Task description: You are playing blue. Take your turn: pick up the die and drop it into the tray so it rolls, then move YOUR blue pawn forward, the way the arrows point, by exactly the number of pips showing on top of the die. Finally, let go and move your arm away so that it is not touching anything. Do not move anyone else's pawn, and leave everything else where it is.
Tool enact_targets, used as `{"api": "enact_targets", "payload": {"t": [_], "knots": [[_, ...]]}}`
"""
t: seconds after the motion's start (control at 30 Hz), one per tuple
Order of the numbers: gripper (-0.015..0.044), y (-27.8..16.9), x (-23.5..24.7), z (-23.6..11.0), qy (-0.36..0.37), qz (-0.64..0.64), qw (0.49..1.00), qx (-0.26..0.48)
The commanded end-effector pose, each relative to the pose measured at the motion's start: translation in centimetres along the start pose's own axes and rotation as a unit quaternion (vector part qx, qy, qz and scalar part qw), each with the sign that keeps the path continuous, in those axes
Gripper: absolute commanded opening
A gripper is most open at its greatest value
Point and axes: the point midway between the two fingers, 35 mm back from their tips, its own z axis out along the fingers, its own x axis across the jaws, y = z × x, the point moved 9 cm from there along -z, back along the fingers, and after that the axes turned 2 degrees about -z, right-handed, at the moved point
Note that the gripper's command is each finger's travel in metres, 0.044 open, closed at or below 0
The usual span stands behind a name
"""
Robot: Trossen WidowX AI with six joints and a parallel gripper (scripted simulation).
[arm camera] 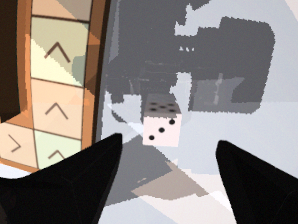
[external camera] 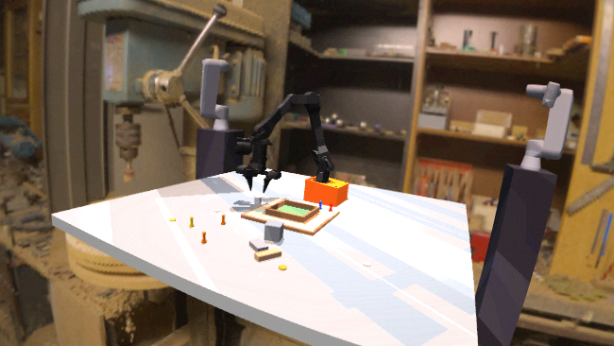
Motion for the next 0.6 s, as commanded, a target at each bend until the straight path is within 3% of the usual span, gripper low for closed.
{"api": "enact_targets", "payload": {"t": [0.0,0.57], "knots": [[0.0275,-0.1,0.3,0.5,0.005,-0.002,1.000,0.001],[0.0275,-0.1,0.3,3.3,0.006,-0.002,1.000,0.001]]}}
